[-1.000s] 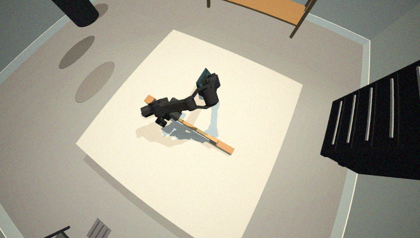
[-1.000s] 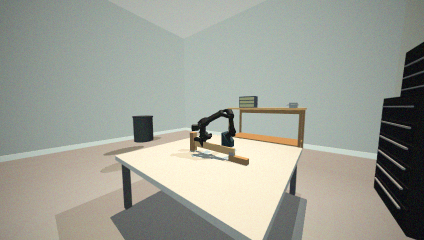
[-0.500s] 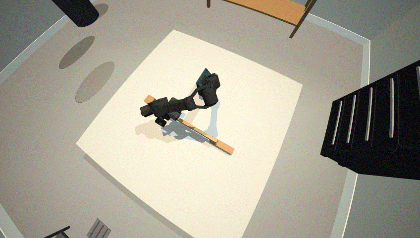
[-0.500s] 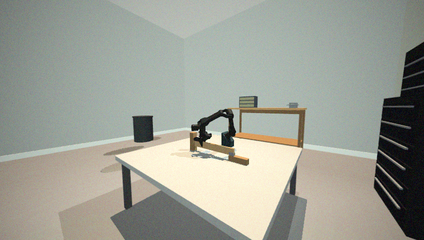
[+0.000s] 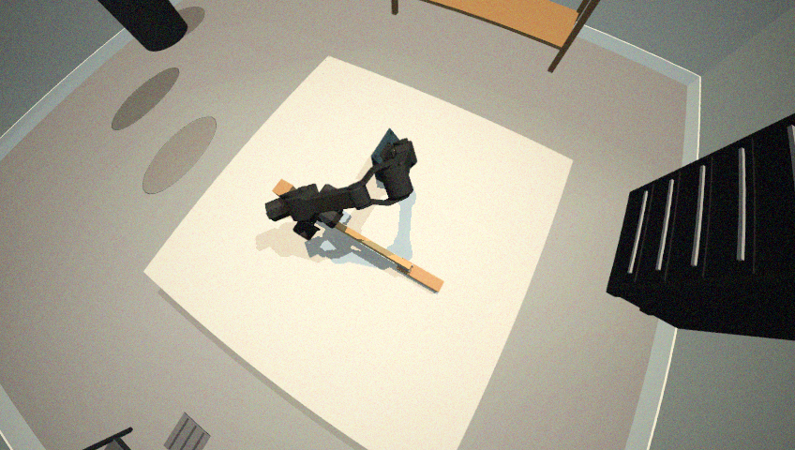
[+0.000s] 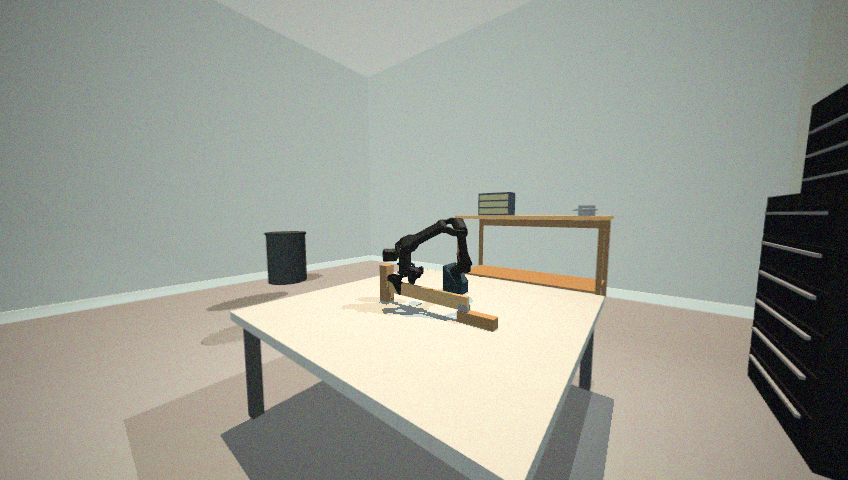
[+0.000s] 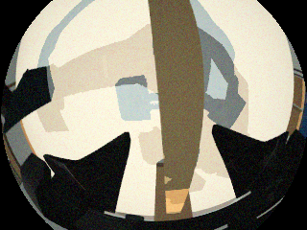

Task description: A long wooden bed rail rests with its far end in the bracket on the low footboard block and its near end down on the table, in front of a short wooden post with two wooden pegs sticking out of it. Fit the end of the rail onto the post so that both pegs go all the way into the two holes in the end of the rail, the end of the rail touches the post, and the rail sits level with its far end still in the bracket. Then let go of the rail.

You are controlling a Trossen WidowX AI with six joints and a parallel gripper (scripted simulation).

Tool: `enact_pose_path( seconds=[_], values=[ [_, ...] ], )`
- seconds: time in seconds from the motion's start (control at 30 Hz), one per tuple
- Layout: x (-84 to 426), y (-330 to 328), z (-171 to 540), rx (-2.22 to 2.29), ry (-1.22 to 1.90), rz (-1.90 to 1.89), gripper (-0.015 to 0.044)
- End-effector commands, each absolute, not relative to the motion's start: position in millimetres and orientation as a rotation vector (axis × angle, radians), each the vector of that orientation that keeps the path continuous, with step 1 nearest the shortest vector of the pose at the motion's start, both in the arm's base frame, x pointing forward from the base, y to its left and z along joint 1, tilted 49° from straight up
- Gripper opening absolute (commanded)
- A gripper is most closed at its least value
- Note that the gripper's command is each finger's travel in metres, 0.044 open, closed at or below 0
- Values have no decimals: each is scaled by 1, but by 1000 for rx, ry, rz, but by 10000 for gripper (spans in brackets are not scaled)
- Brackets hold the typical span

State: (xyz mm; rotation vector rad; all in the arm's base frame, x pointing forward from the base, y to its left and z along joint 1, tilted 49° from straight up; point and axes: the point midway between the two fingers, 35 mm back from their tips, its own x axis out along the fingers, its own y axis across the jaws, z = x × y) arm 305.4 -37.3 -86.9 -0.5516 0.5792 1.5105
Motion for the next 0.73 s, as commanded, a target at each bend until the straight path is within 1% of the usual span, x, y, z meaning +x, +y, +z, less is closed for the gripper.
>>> enact_pose_path(
  seconds=[0.0,0.1,0.27,0.7],
  values=[
    [306,-37,-87,-552,579,1511,440],
    [306,-37,-85,-552,579,1510,440],
    [306,-40,-45,-557,579,1503,440],
    [306,-40,-45,-557,579,1503,440]
  ],
)
